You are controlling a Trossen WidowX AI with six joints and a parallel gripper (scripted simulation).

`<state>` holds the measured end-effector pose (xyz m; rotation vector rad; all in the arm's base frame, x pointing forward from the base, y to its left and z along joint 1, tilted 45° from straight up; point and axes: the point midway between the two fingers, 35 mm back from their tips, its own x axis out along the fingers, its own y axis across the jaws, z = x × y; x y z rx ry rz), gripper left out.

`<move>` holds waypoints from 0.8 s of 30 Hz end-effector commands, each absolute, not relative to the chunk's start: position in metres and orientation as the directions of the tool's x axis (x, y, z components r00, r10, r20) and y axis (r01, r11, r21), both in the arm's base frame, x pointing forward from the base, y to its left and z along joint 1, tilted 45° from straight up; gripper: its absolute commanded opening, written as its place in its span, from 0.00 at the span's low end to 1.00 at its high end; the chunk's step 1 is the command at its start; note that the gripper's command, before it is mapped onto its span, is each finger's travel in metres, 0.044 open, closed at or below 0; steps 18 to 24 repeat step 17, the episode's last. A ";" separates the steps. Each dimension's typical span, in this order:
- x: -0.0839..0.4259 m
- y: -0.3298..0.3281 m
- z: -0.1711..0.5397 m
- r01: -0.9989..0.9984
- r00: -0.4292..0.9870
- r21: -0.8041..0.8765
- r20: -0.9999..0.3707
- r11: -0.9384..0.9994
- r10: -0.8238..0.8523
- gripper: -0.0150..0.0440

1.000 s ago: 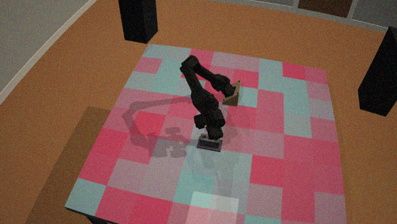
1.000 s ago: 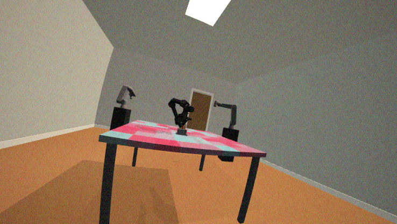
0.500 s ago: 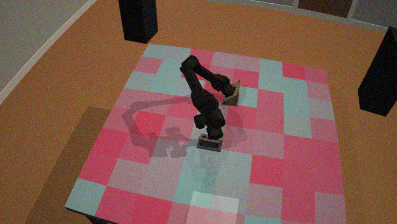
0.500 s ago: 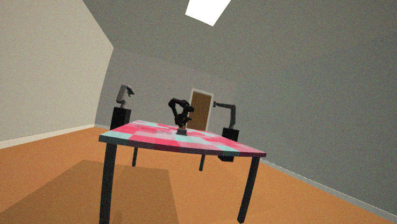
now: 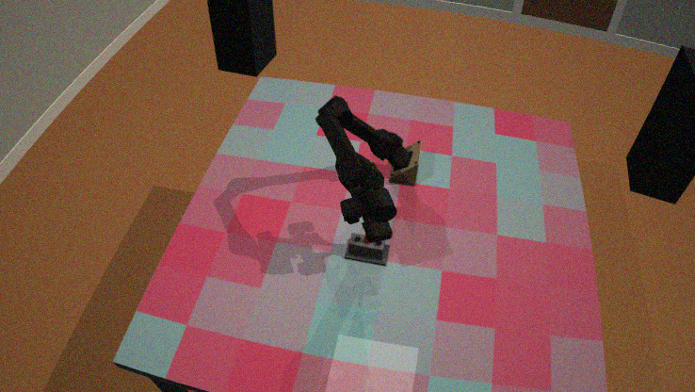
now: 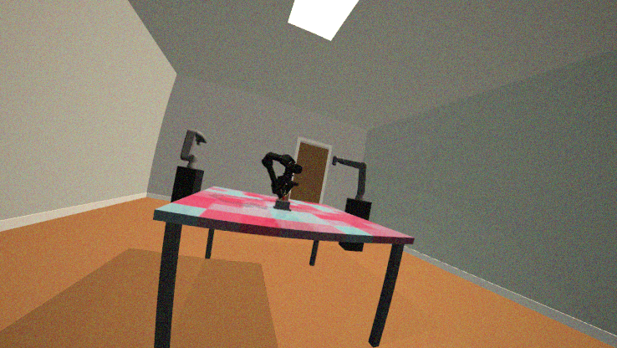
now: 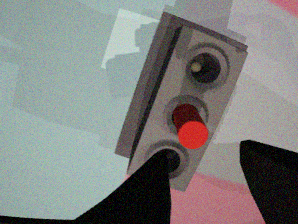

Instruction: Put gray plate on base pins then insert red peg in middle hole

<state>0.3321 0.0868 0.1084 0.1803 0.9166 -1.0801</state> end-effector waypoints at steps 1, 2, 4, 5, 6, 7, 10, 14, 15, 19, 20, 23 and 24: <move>0.332 0.089 0.111 0.821 0.159 -0.286 -0.716 0.494 -0.679 0.51; 0.331 0.089 0.111 0.821 0.159 -0.286 -0.716 0.494 -0.679 0.51; 0.331 0.090 0.112 0.821 0.159 -0.286 -0.716 0.494 -0.679 0.51; 0.330 0.091 0.112 0.821 0.159 -0.286 -0.716 0.494 -0.679 0.51; 0.330 0.091 0.113 0.821 0.159 -0.286 -0.716 0.494 -0.679 0.51; 0.330 0.092 0.113 0.821 0.159 -0.286 -0.716 0.494 -0.679 0.51; 0.329 0.093 0.114 0.821 0.159 -0.286 -0.716 0.494 -0.679 0.51; 0.328 0.094 0.115 0.821 0.159 -0.286 -0.717 0.494 -0.679 0.51; 0.328 0.094 0.116 0.821 0.159 -0.286 -0.717 0.494 -0.679 0.51; 0.327 0.095 0.117 0.821 0.159 -0.286 -0.717 0.494 -0.679 0.51; 0.327 0.095 0.117 0.821 0.159 -0.286 -0.717 0.494 -0.679 0.51; 0.327 0.095 0.117 0.821 0.159 -0.286 -0.717 0.494 -0.679 0.51; 0.327 0.095 0.117 0.821 0.159 -0.286 -0.717 0.494 -0.679 0.51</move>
